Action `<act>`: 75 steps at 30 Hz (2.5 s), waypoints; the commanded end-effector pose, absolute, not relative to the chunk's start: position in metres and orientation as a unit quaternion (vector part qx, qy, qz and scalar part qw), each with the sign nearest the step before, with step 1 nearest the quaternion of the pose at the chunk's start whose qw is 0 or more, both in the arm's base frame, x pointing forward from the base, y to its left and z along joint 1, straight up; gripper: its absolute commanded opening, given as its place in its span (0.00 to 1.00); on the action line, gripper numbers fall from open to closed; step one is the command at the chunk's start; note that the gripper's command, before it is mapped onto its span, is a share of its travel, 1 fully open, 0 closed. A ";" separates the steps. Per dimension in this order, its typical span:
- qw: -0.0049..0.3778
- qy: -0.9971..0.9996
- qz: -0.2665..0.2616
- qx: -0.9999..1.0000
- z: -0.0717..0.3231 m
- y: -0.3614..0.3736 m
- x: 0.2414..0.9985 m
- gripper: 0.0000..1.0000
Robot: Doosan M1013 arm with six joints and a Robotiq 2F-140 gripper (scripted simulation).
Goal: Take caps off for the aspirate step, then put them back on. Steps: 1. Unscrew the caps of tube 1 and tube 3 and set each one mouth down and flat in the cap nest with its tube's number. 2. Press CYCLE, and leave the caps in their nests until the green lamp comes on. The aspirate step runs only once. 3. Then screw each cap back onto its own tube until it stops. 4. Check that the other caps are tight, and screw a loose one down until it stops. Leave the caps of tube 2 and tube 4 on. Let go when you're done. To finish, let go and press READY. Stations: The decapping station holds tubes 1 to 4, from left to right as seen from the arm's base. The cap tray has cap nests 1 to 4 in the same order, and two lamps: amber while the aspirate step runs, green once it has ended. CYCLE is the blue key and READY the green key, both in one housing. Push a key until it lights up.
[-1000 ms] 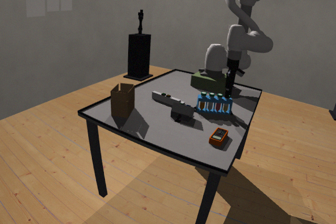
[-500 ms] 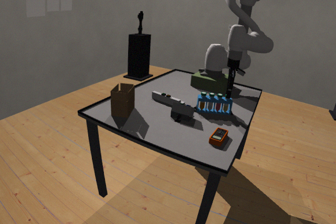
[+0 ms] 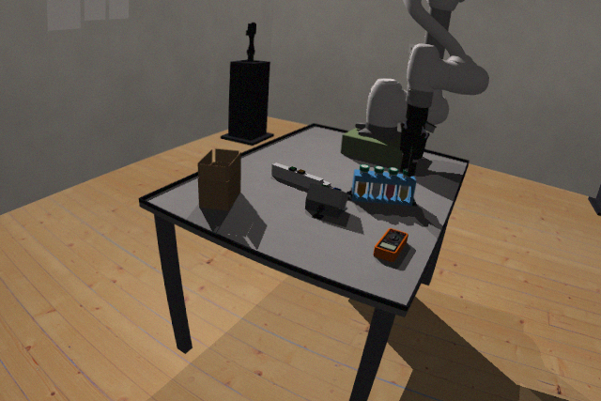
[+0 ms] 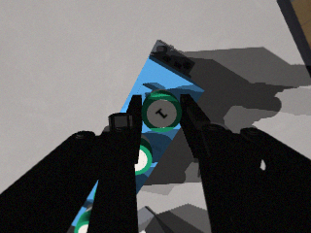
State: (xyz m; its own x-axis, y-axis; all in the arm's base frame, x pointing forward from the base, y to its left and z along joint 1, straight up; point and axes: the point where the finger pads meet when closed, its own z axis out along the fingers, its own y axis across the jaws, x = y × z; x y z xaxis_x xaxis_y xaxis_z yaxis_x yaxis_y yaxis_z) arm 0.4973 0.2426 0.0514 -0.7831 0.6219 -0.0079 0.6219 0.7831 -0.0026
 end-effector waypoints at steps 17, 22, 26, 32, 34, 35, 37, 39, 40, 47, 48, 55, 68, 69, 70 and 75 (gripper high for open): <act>0.000 0.898 0.001 0.440 0.052 0.243 0.498 0.41; 0.000 0.825 0.001 0.566 0.052 0.243 0.498 0.41; -0.001 0.789 0.001 0.614 0.052 0.243 0.498 0.41; 0.000 0.657 0.001 0.754 0.052 0.243 0.498 0.41; 0.000 0.657 0.001 0.754 0.052 0.243 0.498 0.41; 0.000 0.657 0.001 0.754 0.052 0.243 0.498 0.41; 0.000 0.657 0.001 0.754 0.052 0.243 0.498 0.41; 0.000 0.657 0.001 0.754 0.052 0.243 0.498 0.30; 0.000 0.657 0.001 0.754 0.052 0.243 0.498 0.30; 0.000 0.657 0.001 0.754 0.052 0.243 0.498 0.30; 0.000 0.657 0.001 0.754 0.052 0.243 0.498 0.30; 0.000 0.694 0.001 0.720 0.052 0.243 0.498 0.30; 0.000 0.863 0.001 0.505 0.052 0.243 0.498 0.30; 0.000 0.876 0.001 0.483 0.052 0.243 0.498 0.30; 0.000 0.887 0.001 0.461 0.052 0.243 0.498 0.30; 0.000 0.938 0.001 0.347 0.052 0.243 0.498 0.30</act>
State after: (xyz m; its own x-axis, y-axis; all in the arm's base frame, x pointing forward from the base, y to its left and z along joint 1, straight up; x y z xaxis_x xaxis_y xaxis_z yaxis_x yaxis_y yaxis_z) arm 0.4972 0.2428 0.0518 -0.6410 0.7673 -0.0204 0.7675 0.6410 -0.0039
